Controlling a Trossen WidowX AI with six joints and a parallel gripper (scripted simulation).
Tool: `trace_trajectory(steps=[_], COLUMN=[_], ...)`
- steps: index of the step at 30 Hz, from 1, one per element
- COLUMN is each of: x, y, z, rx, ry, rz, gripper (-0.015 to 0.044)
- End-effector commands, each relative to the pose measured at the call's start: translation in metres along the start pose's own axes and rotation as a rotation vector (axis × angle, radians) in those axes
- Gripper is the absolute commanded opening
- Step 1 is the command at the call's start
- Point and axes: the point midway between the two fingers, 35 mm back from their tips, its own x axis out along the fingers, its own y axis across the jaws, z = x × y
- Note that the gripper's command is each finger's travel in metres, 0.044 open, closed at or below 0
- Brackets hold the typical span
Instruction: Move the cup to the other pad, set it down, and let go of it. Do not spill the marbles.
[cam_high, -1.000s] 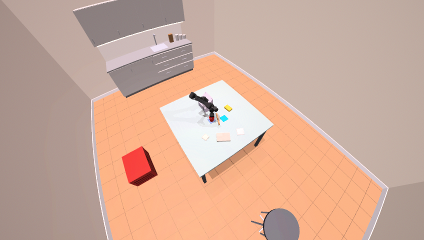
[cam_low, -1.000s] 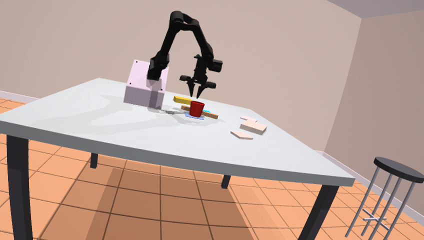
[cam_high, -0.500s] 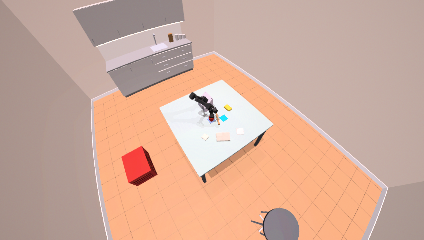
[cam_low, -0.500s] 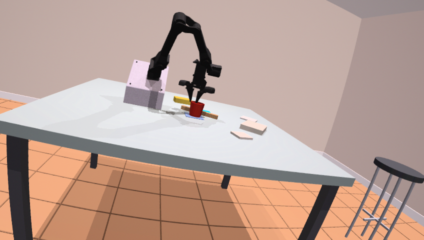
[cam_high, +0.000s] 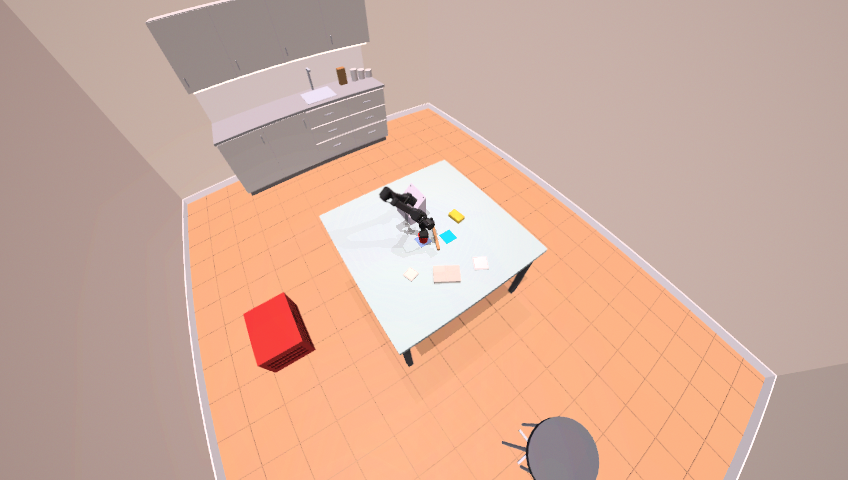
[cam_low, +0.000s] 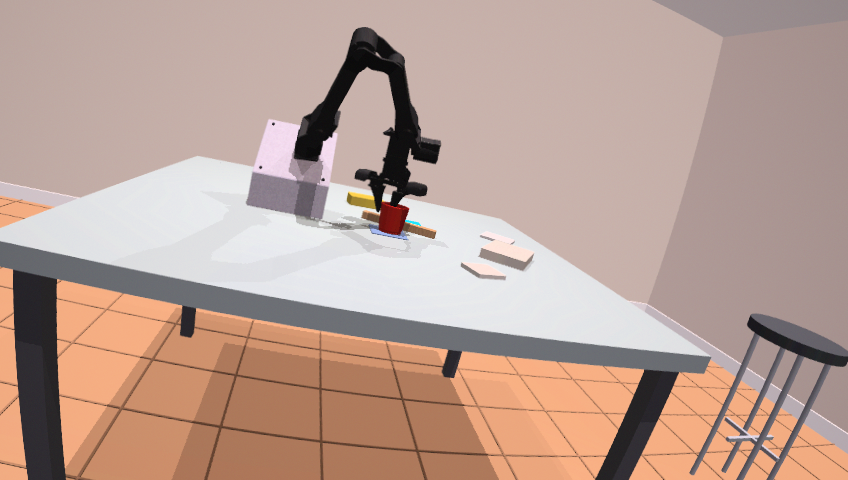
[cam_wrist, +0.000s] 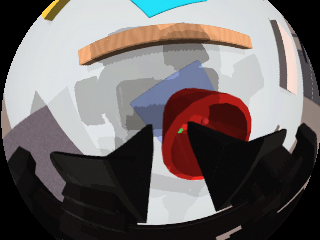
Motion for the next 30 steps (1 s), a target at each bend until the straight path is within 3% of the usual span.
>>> trace_trajectory(steps=[1, 8, 12, 18, 30], x=[0.007, 0.009, 0.007, 0.007, -0.011], y=[0.004, 0.004, 0.002, 0.002, 0.002], z=[-0.002, -0.002, -0.001, -0.001, 0.000], rx=[-0.012, -0.012, -0.003, -0.003, -0.006], ry=[0.009, 0.010, 0.004, 0.004, 0.003], rz=[0.007, 0.007, 0.002, 0.002, 0.006], gripper=[0.0148, 0.0148, 0.0043, 0.0003, 0.0000])
